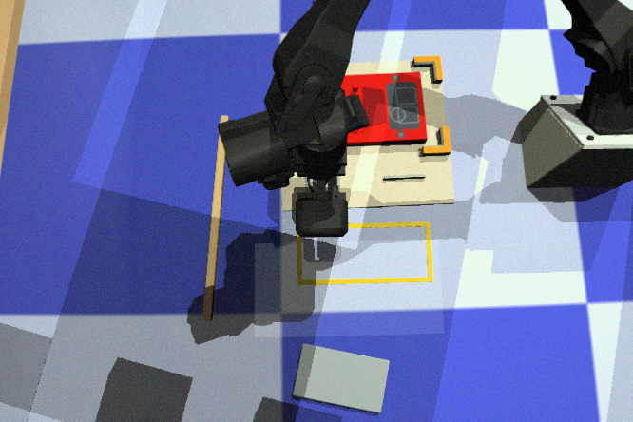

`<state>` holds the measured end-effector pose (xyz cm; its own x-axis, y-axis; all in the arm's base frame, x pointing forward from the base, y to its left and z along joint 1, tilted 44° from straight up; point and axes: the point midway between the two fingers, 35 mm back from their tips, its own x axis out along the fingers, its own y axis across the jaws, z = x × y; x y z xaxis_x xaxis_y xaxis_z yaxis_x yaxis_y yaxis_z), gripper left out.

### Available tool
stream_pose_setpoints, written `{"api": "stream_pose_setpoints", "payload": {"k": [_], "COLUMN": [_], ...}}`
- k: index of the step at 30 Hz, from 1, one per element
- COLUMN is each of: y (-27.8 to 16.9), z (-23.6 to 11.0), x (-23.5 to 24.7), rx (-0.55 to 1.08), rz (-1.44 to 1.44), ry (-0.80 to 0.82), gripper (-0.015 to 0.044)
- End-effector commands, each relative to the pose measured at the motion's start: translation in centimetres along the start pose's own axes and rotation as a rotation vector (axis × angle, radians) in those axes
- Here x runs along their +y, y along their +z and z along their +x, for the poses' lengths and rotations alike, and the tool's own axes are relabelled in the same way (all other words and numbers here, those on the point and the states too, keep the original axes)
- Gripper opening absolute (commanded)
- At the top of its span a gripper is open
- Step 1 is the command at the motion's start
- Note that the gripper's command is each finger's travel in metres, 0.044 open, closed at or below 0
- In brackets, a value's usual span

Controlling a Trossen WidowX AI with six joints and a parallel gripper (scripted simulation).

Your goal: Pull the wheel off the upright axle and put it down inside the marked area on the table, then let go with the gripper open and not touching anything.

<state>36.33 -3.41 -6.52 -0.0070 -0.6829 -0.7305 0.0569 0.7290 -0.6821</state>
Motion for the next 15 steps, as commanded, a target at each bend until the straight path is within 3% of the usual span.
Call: {"api": "stream_pose_setpoints", "payload": {"k": [1, 5, 9, 15], "y": [-0.31, -0.31, -0.36, -0.36], "z": [1.81, 1.81, 1.43, 1.43], "x": [0.21, 0.21, 0.17, 0.17], "rx": [0.005, 0.005, 0.009, 0.009], "rz": [-0.012, -0.012, -0.008, -0.008], "ry": [-0.007, -0.007, -0.003, -0.003], "gripper": [0.0300, 0.0300, 0.0195, 0.0155]}}
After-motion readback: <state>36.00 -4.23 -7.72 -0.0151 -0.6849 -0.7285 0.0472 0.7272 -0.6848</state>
